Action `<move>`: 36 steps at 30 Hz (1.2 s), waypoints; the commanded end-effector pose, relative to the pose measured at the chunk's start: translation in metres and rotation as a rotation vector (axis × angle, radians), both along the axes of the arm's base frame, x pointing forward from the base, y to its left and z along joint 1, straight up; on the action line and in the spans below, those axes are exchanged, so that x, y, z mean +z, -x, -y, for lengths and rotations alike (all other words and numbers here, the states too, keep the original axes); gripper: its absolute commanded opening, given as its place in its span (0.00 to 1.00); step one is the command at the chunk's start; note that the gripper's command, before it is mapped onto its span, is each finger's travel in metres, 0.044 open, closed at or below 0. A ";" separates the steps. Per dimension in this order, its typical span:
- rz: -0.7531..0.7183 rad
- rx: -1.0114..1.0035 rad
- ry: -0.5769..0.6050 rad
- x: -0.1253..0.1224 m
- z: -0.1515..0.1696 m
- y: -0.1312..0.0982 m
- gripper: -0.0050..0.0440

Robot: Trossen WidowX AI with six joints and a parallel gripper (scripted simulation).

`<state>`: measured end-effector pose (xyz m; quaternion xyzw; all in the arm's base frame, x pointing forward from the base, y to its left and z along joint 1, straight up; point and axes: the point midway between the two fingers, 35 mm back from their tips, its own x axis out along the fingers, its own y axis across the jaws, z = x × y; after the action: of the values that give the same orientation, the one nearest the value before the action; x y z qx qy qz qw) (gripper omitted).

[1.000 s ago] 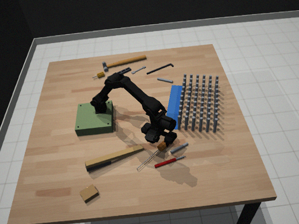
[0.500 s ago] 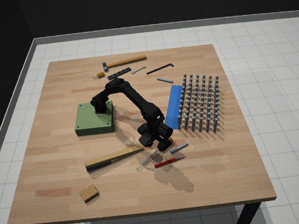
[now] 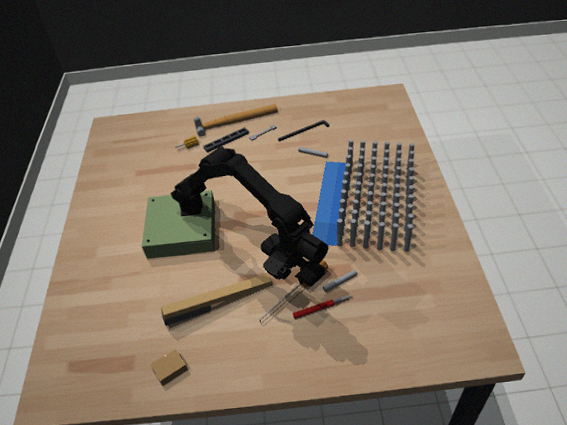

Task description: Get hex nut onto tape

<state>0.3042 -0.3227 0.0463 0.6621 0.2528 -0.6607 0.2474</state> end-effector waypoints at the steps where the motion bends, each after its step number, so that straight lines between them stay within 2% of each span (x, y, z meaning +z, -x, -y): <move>1: 0.029 -0.010 0.026 0.014 0.004 -0.004 0.67; 36: 0.019 -0.008 0.014 -0.039 0.004 -0.004 0.67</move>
<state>0.3072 -0.3259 0.0080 0.6638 0.2488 -0.6590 0.2514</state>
